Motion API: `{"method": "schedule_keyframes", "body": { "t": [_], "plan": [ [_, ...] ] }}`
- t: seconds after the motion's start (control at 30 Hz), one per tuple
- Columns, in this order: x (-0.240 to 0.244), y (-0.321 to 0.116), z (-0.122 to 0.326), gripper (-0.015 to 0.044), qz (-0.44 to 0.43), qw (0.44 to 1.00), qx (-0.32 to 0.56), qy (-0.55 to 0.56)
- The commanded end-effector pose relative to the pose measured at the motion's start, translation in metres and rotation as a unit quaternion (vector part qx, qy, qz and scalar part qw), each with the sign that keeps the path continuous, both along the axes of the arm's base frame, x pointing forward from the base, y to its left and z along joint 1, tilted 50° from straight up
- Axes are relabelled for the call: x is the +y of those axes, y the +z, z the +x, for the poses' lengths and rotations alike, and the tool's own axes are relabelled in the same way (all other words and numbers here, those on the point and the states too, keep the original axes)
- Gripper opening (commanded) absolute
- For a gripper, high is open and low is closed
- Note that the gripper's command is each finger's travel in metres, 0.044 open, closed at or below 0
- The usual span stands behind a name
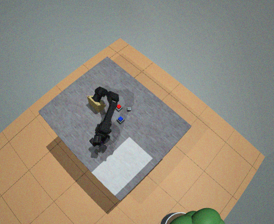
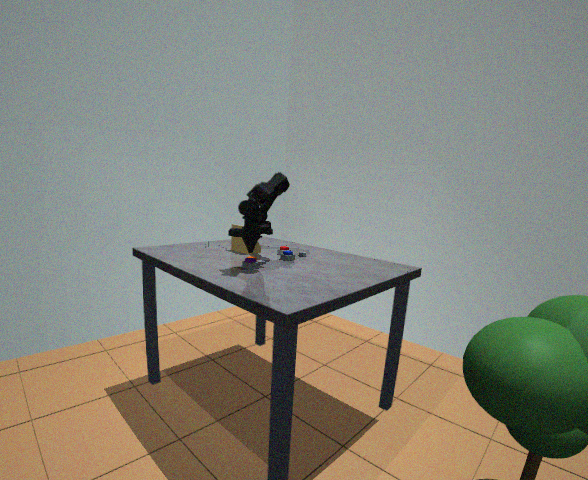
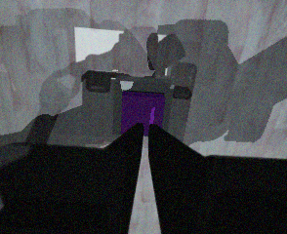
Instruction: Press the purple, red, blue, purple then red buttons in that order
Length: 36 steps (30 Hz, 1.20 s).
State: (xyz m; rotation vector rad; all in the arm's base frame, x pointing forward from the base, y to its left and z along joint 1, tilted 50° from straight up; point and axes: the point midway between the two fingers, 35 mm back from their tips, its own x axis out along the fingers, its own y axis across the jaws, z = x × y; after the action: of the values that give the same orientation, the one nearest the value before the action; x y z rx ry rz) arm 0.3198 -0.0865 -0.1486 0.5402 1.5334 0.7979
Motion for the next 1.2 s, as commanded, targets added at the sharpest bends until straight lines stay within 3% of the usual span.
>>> {"method": "schedule_keyframes", "body": {
  "t": [0.0, 0.13, 0.4, 0.73, 1.17],
  "plan": [
    [-0.008, 0.009, 0.002, 0.002, -0.001, 1.0, 0.0, 0.006],
    [-0.045, 0.041, 0.008, 0.002, -0.002, 1.0, 0.0, 0.006],
    [-0.039, 0.061, 0.009, 0.002, -0.004, 1.0, 0.0, 0.005],
    [0.024, 0.173, -0.014, 0.002, -0.014, 1.0, -0.001, -0.001],
    [0.119, 0.274, -0.121, 0.002, 0.001, 1.0, 0.006, 0.005]
  ]
}}
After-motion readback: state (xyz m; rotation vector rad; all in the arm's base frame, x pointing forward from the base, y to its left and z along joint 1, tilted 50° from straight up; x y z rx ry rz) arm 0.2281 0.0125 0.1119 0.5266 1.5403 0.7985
